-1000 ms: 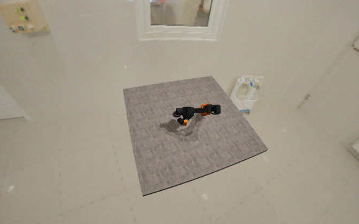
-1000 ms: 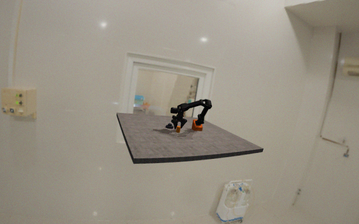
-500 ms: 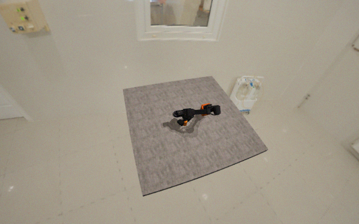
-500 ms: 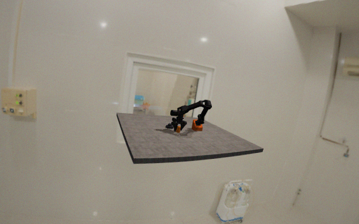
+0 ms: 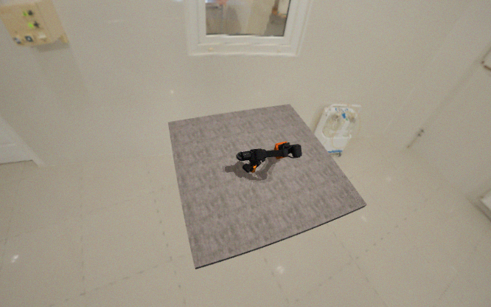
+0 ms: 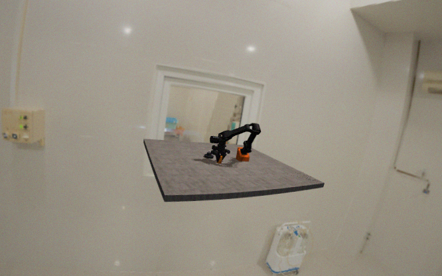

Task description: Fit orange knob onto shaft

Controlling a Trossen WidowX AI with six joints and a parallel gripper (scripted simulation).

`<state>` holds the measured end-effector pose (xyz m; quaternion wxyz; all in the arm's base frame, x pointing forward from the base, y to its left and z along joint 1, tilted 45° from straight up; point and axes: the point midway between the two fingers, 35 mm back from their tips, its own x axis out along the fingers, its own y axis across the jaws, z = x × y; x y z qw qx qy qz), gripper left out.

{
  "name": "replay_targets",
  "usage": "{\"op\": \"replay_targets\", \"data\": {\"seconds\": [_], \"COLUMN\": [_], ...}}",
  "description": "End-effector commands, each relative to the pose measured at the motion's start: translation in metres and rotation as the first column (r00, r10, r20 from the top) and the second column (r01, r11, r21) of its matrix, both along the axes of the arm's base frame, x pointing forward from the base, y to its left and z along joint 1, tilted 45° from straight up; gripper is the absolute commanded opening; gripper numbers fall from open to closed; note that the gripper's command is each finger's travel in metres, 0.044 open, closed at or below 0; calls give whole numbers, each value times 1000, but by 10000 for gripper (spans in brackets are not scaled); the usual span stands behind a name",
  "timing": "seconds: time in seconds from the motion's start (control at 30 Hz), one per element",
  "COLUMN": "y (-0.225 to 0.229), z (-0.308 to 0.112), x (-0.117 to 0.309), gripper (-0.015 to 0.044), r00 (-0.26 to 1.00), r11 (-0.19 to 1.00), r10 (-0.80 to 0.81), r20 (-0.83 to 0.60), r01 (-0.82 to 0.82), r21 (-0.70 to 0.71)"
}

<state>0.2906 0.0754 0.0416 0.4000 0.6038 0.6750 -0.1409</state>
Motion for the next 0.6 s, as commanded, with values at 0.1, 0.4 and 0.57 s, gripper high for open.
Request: {"op": "replay_targets", "data": {"seconds": [0.1,0.4,0.57], "y": [-1,-22,-33], "z": [0,10,19], "x": [1,6,8], "gripper": [59,0,0], "r00": [1000,998,999], "r11": [1000,1000,1000], "r10": [-5,-19,-18], "r20": [7,57,49], "r01": [5,19,19], "r21": [3,-5,-10]}}
